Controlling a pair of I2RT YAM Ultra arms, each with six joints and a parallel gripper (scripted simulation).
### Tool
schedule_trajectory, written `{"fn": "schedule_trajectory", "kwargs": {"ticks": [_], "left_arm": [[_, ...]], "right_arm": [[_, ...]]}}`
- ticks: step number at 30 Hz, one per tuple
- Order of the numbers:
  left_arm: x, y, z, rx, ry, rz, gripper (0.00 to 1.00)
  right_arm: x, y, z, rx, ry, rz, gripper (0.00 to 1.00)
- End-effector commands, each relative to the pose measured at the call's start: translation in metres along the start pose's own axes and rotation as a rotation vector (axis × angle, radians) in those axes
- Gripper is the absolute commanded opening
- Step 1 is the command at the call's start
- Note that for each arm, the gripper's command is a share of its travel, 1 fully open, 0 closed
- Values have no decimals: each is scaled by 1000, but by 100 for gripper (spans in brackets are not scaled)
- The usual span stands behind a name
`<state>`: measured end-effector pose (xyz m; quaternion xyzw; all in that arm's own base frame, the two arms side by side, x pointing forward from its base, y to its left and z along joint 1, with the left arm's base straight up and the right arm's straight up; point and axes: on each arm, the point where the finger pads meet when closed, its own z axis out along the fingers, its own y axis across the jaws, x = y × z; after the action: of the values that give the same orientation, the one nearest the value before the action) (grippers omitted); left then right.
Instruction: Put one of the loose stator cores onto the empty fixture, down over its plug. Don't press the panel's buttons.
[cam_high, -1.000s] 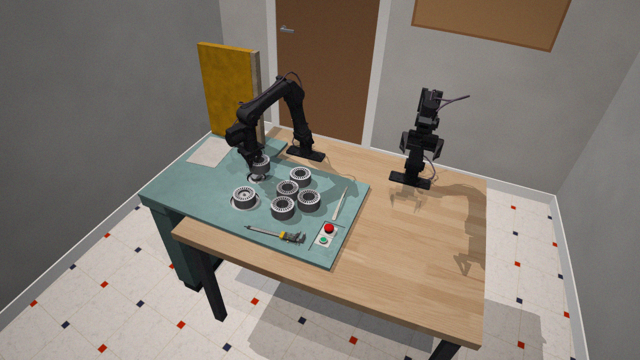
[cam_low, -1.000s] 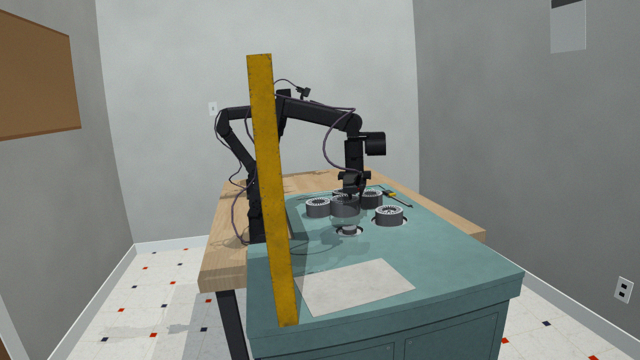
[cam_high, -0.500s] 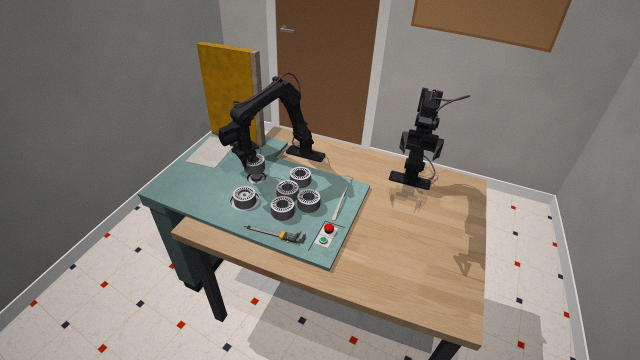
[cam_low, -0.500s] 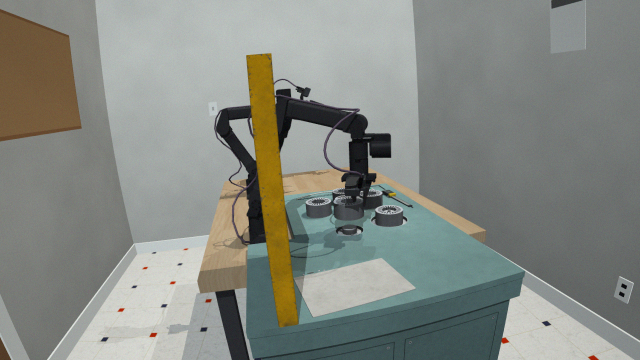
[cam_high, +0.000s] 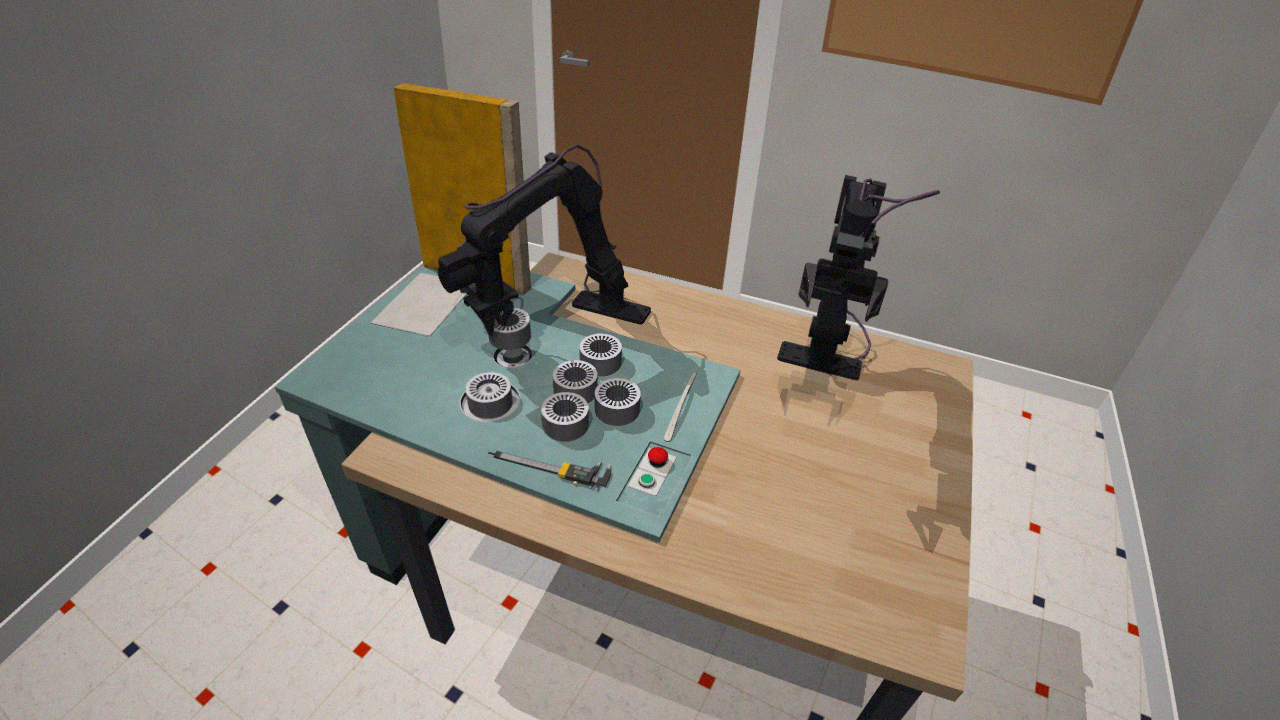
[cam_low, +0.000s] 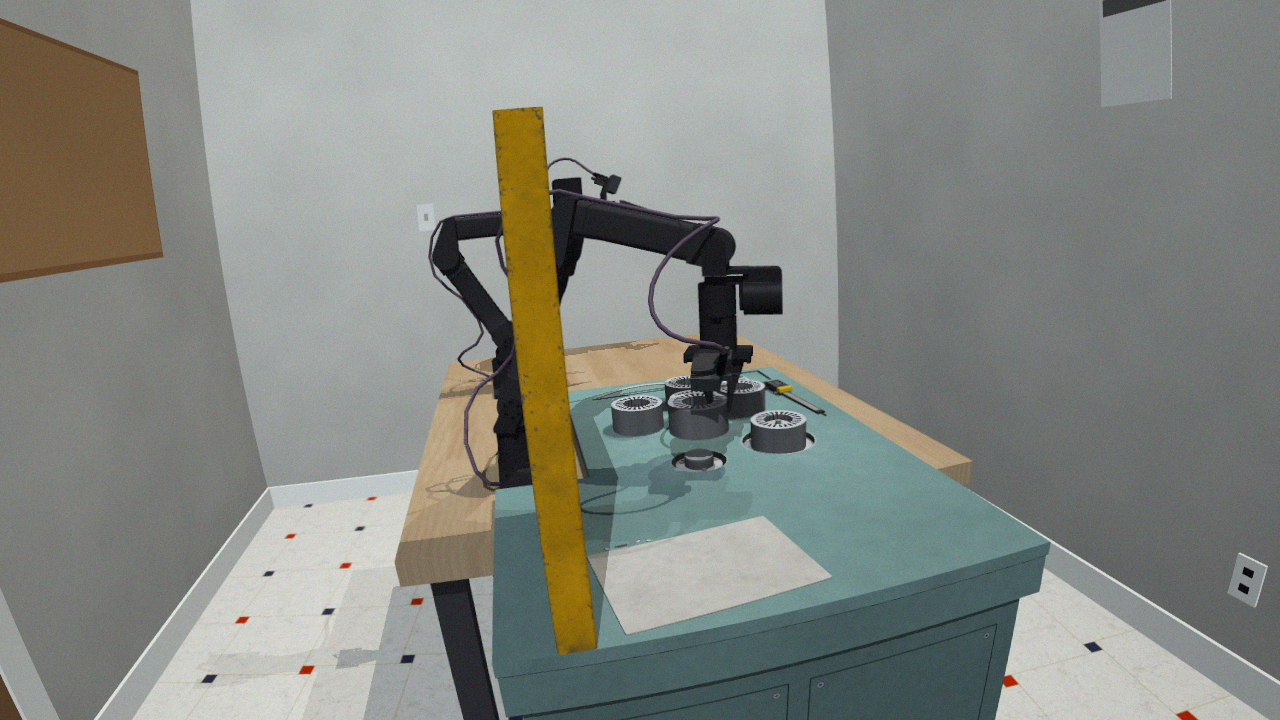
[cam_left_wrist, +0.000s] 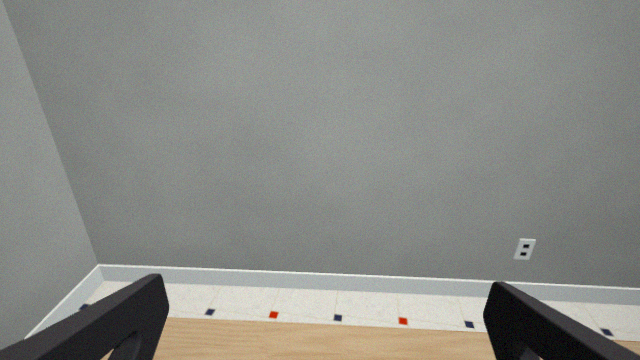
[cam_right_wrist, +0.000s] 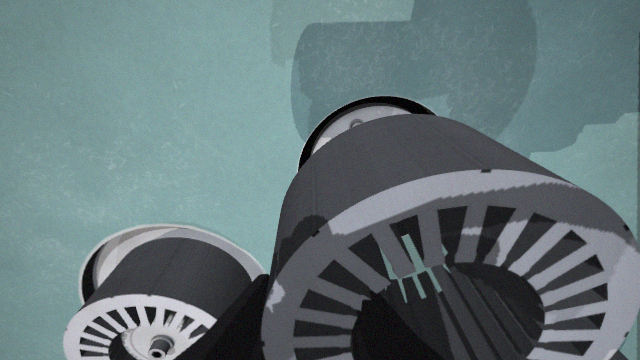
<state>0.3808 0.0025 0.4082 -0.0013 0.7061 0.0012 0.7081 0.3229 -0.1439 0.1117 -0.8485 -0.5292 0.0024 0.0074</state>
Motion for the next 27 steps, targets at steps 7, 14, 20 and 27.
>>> {"fn": "schedule_trajectory", "kwargs": {"ticks": [7,14,20,27], "left_arm": [[-22,1,-7,-5,-56,-2,100],[-22,1,-7,-5,-56,-2,100],[-22,1,-7,-5,-56,-2,100],[-22,1,-7,-5,-56,-2,100]], "right_arm": [[4,-5,-49,-81,1,0,0],[-1,-1,-43,-97,-2,0,0],[1,-6,-24,-71,-2,-13,0],[2,2,-12,-93,-1,-10,0]]}}
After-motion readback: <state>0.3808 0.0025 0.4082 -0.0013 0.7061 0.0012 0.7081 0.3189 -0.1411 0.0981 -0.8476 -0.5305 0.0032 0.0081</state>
